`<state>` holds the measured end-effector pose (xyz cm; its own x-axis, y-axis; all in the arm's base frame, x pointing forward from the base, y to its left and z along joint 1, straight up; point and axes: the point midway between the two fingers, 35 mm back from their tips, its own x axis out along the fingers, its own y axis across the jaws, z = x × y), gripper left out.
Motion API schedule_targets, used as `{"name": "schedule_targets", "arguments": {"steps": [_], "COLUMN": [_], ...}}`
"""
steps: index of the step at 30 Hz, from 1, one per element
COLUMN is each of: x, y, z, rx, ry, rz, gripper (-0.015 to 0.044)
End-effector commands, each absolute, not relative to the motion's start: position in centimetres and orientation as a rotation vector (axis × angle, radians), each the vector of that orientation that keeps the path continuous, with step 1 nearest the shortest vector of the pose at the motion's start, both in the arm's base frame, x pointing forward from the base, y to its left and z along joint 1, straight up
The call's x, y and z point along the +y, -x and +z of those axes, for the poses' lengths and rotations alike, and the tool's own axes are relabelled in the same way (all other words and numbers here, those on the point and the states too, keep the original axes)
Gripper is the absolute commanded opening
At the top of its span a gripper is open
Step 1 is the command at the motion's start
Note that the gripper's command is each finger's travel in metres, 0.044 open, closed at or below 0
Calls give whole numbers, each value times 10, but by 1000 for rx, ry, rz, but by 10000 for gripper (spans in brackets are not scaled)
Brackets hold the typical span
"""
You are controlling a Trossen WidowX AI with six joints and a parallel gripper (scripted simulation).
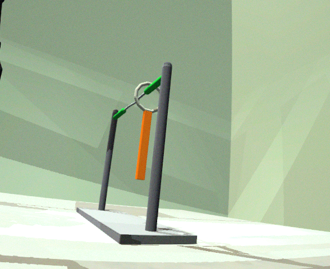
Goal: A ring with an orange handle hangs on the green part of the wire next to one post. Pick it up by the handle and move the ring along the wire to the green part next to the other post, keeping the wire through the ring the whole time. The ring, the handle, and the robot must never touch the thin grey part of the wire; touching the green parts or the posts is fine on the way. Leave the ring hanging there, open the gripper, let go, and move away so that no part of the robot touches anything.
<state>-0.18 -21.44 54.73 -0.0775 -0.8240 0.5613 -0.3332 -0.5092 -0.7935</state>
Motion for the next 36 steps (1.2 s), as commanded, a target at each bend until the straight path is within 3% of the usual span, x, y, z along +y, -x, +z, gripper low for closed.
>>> {"name": "schedule_targets", "arguments": {"steps": [1, 8, 15, 25, 36], "x": [-257, -295, -290, -212, -97], "y": [-35, -94, -149, -200, -203], "z": [496, 402, 300, 167, 78], "rx": [1013, 707, 482, 297, 246], "ry": [1743, 1541, 1224, 633, -12], "rz": [-1415, -1096, -771, -315, 73], "gripper": [160, 160, 160, 160, 160]}}
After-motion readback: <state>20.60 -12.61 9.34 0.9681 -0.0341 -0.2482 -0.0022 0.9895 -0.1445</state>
